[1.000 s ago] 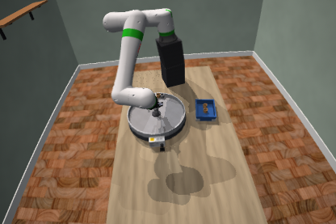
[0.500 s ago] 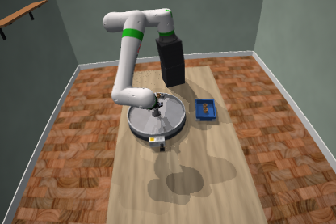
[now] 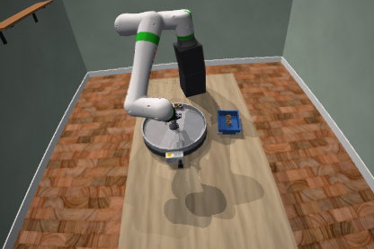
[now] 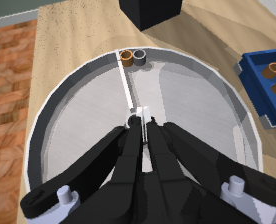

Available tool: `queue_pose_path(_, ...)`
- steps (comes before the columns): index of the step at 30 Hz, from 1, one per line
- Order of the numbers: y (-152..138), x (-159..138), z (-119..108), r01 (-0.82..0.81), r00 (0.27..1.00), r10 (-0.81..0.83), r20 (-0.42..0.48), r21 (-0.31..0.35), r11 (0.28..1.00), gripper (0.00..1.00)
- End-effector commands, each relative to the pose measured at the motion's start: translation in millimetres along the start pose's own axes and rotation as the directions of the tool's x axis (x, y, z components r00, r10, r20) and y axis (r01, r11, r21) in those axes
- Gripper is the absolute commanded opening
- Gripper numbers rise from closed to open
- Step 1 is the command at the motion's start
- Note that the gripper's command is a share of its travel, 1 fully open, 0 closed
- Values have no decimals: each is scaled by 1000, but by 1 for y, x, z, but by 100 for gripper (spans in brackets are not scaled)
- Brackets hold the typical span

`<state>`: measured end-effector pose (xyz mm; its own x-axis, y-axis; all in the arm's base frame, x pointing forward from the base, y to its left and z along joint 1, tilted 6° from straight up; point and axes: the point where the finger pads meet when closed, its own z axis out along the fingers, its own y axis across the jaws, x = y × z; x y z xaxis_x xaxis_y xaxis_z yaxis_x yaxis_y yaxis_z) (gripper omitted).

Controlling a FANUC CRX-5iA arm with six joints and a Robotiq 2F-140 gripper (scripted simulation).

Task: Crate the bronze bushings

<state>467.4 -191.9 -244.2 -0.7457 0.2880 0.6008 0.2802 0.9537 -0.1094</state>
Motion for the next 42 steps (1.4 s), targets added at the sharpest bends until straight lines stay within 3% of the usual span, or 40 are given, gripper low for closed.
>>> queue_pose_path(1,0,0,0,0,1000,0,0,0,1000,0)
queue_pose_path(10,0,0,0,0,1000,0,0,0,1000,0)
queue_pose_path(11,0,0,0,0,1000,0,0,0,1000,7)
queue_pose_path(42,0,0,0,0,1000,0,0,0,1000,7)
